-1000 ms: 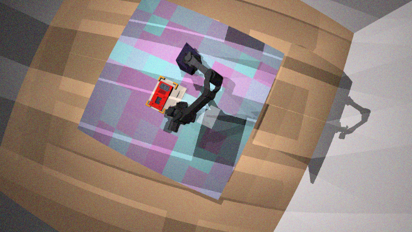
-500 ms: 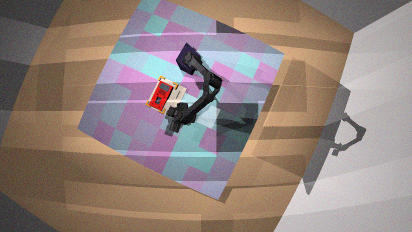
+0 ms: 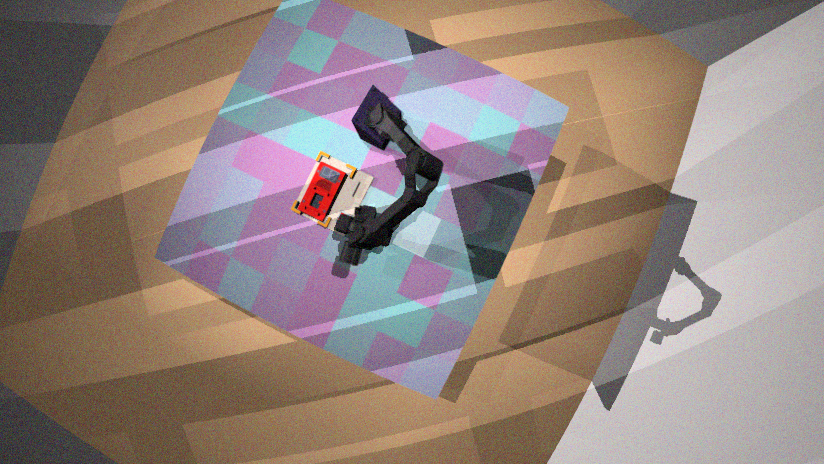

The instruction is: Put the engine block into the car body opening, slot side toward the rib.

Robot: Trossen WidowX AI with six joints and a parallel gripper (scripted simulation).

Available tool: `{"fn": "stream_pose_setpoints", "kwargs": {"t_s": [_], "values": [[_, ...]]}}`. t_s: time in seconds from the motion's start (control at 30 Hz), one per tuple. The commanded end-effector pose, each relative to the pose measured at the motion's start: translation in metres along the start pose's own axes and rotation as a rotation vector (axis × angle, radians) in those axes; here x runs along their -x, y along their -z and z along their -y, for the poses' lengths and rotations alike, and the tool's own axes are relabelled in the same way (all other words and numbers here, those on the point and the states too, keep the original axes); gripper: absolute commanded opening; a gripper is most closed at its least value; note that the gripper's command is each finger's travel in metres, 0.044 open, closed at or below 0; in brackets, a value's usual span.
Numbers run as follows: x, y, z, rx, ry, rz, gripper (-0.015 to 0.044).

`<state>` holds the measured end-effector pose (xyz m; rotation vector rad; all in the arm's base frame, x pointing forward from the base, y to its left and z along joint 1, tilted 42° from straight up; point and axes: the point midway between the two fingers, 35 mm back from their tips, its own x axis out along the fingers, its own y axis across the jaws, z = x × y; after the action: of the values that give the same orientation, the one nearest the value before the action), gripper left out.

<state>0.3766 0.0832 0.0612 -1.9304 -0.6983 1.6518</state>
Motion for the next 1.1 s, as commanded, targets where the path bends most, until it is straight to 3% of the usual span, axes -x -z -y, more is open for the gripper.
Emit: {"fn": "stream_pose_setpoints", "kwargs": {"t_s": [0.0,0.07,0.33,0.5,1.07], "values": [[0.0,0.0,0.001,-0.003,0.004,-0.001,0.023],[0.0,0.0,0.001,-0.003,0.004,-0.001,0.0177],[0.0,0.0,0.001,-0.003,0.004,-0.001,0.0124],[0.007,0.001,0.0,-0.001,0.002,-0.003,0.0],[0.062,0.0,0.0,0.015,-0.011,-0.015,0.0]]}}
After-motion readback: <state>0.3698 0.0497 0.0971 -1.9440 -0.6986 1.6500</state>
